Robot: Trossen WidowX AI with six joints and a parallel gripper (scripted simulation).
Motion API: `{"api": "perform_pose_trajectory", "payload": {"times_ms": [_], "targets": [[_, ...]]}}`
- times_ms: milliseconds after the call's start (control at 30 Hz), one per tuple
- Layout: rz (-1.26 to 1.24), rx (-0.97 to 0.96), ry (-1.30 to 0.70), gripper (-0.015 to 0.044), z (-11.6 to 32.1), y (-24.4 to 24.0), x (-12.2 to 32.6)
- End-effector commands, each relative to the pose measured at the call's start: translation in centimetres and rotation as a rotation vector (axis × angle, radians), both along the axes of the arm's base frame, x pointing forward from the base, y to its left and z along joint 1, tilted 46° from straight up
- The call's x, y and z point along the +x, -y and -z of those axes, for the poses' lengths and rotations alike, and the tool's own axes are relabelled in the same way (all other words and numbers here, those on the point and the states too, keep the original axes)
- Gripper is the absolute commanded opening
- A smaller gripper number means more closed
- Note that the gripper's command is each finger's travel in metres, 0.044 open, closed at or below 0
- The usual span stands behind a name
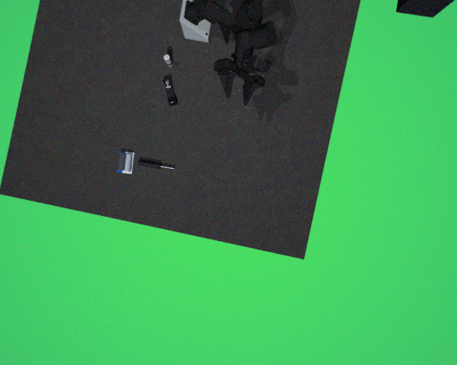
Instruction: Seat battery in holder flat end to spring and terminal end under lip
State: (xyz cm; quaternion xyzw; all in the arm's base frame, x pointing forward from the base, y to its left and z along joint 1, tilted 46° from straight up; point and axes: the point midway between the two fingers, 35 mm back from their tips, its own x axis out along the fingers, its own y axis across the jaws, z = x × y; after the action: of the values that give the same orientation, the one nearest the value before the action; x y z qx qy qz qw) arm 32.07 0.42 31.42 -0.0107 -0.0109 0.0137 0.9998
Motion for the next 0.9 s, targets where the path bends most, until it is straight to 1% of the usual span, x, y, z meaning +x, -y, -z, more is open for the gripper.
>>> {"api": "perform_pose_trajectory", "payload": {"times_ms": [0, 67, 133, 233, 333, 467, 600, 733, 800, 867], "targets": [[0.003, -0.007, -0.017, 0.0374, 0.4, 0.1, 0.2], [0.018, -0.058, -0.154, 0.0321, 3.6, 1.4, 1.3], [0.026, -0.112, -0.363, 0.0269, 8.6, 3.4, 2.0], [0.01, -0.138, -0.612, 0.019, 14.3, 5.7, 1.6], [-0.046, -0.11, -0.894, 0.0111, 20.5, 7.9, -0.7], [-0.175, 0.032, -1.208, 0.0006, 26.5, 9.2, -5.5], [-0.346, 0.281, -1.422, 0.0, 29.7, 8.8, -10.6], [-0.522, 0.596, -1.505, 0.0, 30.0, 7.6, -14.5], [-0.551, 0.654, -1.506, 0.0, 29.9, 7.4, -15.0], [-0.551, 0.654, -1.506, 0.0, 29.9, 7.4, -15.0]]}}
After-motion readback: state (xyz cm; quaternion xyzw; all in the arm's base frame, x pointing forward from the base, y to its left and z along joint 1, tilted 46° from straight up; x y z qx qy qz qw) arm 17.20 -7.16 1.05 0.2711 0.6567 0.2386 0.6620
